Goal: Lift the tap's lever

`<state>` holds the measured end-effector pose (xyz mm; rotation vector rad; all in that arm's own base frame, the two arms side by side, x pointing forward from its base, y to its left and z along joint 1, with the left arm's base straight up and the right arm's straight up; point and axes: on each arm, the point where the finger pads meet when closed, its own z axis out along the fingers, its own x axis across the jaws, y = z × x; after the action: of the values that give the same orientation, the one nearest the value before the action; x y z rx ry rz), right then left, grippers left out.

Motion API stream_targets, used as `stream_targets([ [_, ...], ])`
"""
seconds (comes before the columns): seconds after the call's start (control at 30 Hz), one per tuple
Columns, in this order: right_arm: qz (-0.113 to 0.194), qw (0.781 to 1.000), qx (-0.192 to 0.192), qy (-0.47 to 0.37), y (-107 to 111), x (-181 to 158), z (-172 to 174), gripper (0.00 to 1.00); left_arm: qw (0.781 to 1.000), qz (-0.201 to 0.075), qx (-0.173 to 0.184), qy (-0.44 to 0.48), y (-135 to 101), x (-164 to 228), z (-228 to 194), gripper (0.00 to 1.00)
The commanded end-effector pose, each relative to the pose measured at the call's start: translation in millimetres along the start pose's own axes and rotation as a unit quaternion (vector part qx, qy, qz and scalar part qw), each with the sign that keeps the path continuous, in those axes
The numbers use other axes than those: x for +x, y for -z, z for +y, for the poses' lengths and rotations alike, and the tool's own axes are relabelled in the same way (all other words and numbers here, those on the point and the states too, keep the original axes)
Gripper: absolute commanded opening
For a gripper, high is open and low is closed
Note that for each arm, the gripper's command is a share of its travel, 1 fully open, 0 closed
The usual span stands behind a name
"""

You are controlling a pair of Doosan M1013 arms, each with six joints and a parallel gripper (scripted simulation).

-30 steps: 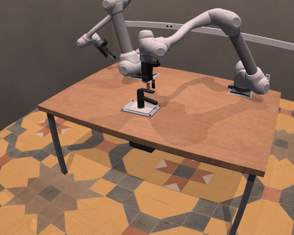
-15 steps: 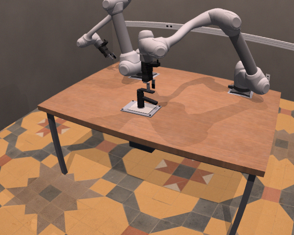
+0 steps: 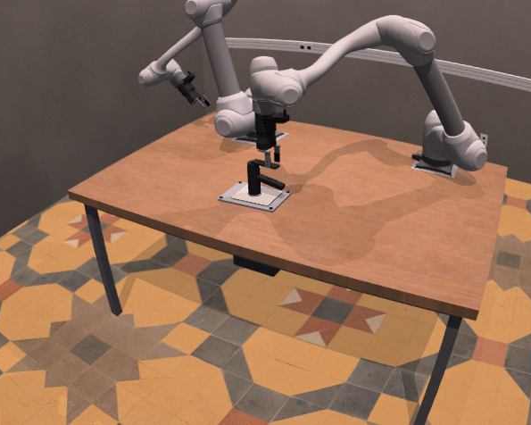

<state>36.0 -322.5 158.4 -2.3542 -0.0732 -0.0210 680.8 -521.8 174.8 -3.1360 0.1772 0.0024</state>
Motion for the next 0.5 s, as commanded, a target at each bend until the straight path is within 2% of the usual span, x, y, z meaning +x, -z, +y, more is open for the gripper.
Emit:
stream_targets([
  [0.0, 0.0, 1.0, -0.001, 0.0, 0, 0, 0, 1.0, 1.0, 0.001, 0.0, 0.0, -1, 0, 0, 1.0],
  [0.47, 0.0, 1.0, -0.001, 0.0, 0, 0, 0, 1.0, 1.0, 0.001, 0.0, 0.0, -12, 0, 0, 1.0],
])
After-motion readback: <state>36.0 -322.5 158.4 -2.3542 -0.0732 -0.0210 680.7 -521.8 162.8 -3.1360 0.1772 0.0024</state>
